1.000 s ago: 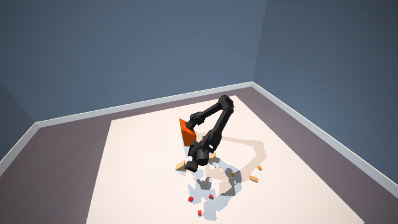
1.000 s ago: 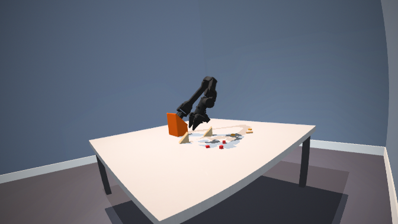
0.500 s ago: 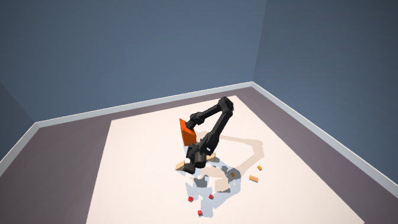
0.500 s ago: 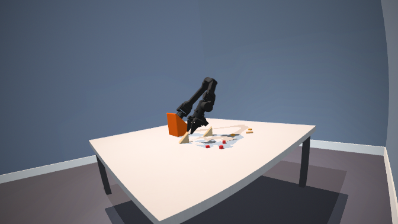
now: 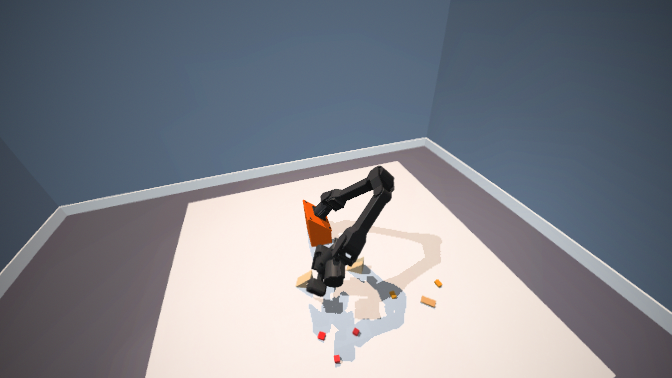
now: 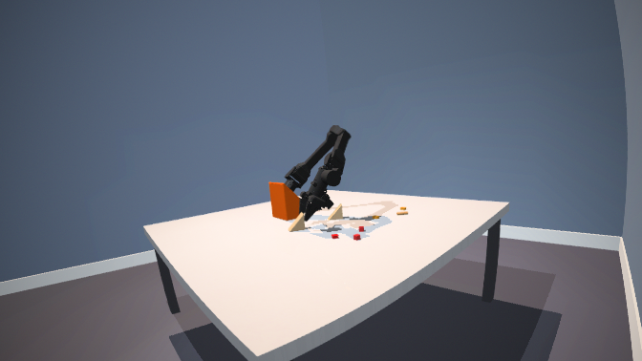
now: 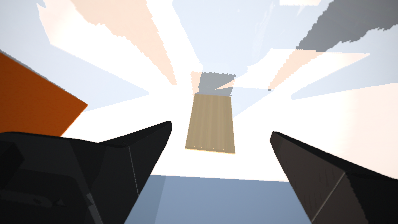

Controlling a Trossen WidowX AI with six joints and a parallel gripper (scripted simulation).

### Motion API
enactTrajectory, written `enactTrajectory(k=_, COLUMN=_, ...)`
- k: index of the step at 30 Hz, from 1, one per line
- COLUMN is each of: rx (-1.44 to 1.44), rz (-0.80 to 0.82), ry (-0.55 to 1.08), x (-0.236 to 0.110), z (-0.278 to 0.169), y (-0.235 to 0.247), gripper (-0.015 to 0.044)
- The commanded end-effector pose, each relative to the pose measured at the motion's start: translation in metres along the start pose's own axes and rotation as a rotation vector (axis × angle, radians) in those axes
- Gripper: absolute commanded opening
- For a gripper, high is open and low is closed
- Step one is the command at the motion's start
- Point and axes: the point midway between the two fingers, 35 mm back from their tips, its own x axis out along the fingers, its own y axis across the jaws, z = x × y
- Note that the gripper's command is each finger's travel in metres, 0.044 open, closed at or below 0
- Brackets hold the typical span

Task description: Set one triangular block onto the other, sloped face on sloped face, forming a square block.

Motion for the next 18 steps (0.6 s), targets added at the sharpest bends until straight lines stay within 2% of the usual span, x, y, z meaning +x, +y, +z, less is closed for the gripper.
enactTrajectory(k=1, rx=0.008, rz=0.018, ry=-0.003, x=0.012, z=0.000, y=0.005, gripper=0.0440)
enactTrajectory(k=18, rx=0.001, rz=0.019, ry=-0.002, x=0.037, z=-0.001, y=0.009, gripper=0.0440)
